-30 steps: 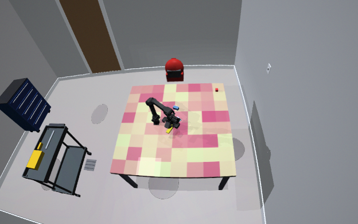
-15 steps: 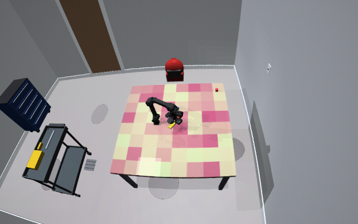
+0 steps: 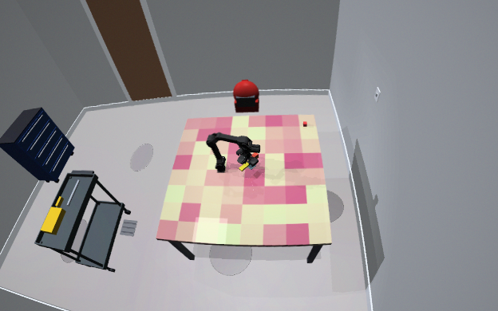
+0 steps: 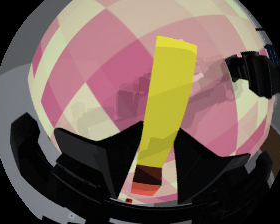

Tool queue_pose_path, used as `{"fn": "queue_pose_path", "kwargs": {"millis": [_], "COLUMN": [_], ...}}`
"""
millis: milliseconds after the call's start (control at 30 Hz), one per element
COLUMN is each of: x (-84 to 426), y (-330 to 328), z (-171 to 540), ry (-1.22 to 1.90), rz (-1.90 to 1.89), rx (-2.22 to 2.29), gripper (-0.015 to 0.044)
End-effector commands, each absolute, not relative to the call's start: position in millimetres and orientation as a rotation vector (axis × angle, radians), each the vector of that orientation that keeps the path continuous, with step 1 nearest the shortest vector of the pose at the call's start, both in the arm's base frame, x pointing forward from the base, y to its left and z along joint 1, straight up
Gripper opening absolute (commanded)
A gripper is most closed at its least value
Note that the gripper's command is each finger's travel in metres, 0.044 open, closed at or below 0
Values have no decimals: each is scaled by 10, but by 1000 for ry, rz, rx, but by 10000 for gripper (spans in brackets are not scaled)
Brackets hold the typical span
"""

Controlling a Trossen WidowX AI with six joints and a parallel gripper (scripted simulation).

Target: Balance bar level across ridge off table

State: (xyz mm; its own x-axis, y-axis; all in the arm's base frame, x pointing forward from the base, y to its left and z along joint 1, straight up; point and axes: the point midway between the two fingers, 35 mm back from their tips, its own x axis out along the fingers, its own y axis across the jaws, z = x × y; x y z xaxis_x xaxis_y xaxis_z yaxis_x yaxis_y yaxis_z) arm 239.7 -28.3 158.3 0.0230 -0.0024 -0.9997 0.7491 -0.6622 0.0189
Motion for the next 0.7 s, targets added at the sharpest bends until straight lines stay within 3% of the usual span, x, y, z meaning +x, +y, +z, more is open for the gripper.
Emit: {"fn": "queue_pose_path", "kwargs": {"millis": [0, 667], "x": [2392, 2376], "y": [-140, 103], "z": [1584, 1420], "ry": [746, 719], "rz": [-1716, -1741], "rx": [1751, 1778], "gripper": [0, 0]}}
